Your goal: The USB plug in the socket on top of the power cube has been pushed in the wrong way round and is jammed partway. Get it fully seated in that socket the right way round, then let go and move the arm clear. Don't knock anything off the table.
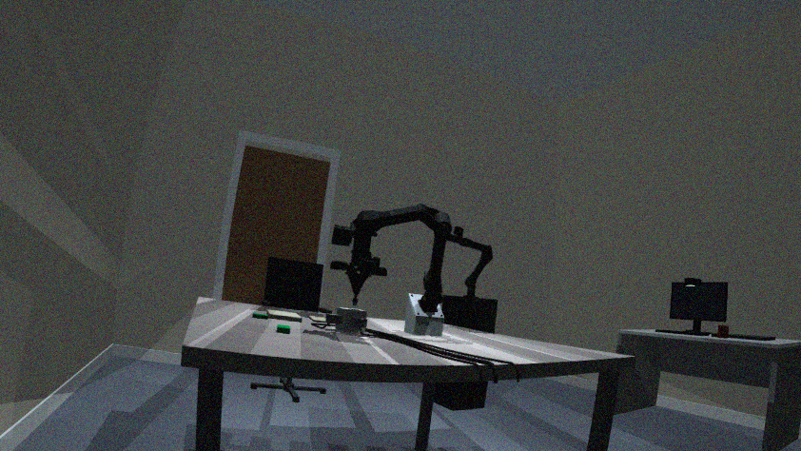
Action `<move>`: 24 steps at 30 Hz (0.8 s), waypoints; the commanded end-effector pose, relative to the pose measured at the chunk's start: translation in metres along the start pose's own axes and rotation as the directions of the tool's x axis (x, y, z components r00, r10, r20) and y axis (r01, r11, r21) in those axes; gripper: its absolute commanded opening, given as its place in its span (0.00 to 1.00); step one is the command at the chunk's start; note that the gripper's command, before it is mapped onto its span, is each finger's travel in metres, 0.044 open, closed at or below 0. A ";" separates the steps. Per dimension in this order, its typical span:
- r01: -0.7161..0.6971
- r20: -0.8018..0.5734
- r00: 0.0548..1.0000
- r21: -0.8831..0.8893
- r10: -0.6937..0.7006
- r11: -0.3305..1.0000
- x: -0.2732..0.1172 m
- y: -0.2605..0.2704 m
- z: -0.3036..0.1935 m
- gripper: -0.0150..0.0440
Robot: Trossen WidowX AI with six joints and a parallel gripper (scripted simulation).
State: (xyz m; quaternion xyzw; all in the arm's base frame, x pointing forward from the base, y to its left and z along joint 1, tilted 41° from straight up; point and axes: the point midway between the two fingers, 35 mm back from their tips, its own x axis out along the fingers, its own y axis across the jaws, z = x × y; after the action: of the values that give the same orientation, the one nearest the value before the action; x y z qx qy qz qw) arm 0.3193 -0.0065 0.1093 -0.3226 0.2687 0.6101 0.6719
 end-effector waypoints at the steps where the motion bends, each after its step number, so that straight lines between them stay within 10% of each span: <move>1: -0.001 0.005 1.000 -0.004 0.001 1.000 0.002 0.001 0.000 0.25; 24: -0.001 0.005 1.000 -0.019 0.001 1.000 0.004 0.000 0.001 0.25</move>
State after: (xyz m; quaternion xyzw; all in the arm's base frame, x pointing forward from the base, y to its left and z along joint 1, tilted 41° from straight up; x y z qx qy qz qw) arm 0.3201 -0.0044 0.1075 -0.3275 0.2641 0.6121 0.6696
